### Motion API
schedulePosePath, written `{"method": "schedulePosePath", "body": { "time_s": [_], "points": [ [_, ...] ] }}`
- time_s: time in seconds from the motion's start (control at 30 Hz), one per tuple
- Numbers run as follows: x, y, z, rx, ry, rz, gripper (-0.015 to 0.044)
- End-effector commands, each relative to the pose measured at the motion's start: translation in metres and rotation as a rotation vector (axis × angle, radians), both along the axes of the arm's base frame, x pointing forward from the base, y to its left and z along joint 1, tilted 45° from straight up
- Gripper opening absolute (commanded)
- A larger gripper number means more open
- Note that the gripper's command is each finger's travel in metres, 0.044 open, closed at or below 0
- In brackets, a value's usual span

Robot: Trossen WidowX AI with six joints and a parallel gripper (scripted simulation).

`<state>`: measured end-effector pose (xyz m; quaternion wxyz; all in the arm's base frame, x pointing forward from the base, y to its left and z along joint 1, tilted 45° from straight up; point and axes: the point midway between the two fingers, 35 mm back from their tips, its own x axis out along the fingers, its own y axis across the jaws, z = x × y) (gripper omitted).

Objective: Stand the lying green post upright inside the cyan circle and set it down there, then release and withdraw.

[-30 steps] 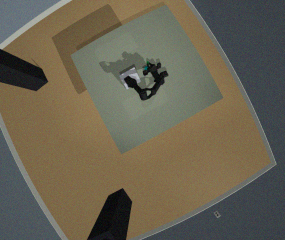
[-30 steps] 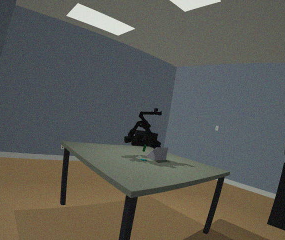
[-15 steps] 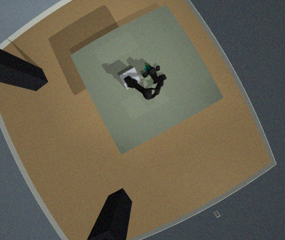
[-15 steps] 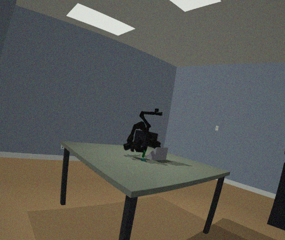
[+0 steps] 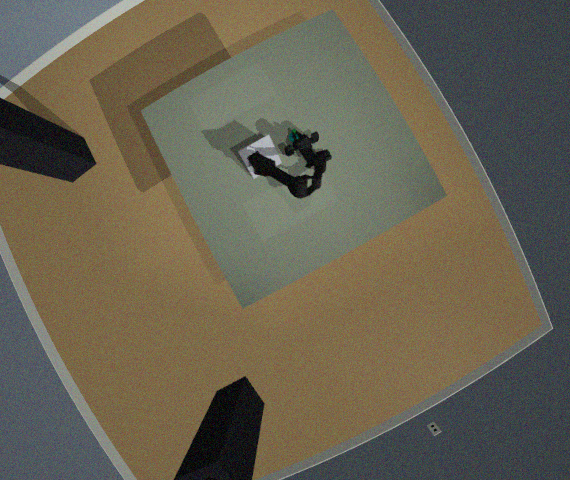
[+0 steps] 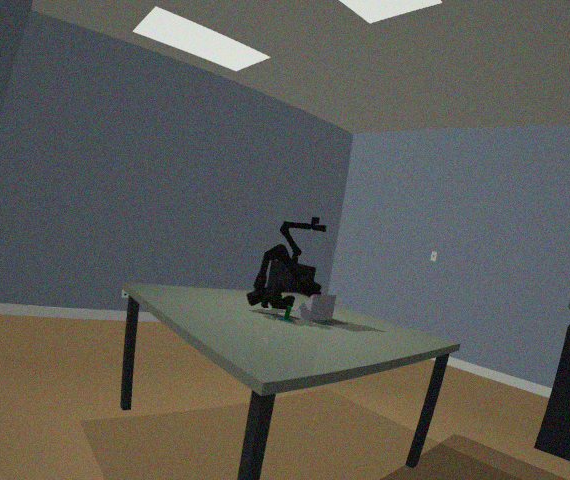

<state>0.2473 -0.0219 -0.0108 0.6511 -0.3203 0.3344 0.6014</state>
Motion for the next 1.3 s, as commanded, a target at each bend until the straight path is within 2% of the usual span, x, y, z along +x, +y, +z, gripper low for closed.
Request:
{"method": "schedulePosePath", "body": {
  "time_s": [0.0, 0.47, 0.5, 0.93, 1.1, 1.27],
  "points": [
    [0.0, -0.001, -0.001, -0.002, -0.003, 0.004, 0.0023],
    [0.0, -0.001, -0.001, -0.002, -0.003, 0.004, 0.039],
    [0.0, -0.001, -0.001, -0.002, -0.003, 0.004, 0.04],
    [0.002, 0.058, 0.066, 0.001, -0.009, 0.012, 0.04],
    [0.002, 0.06, 0.067, -0.004, -0.001, 0.012, 0.04],
    [-0.005, 0.069, 0.056, -0.17, 0.173, 0.022, 0.04]
  ]
}}
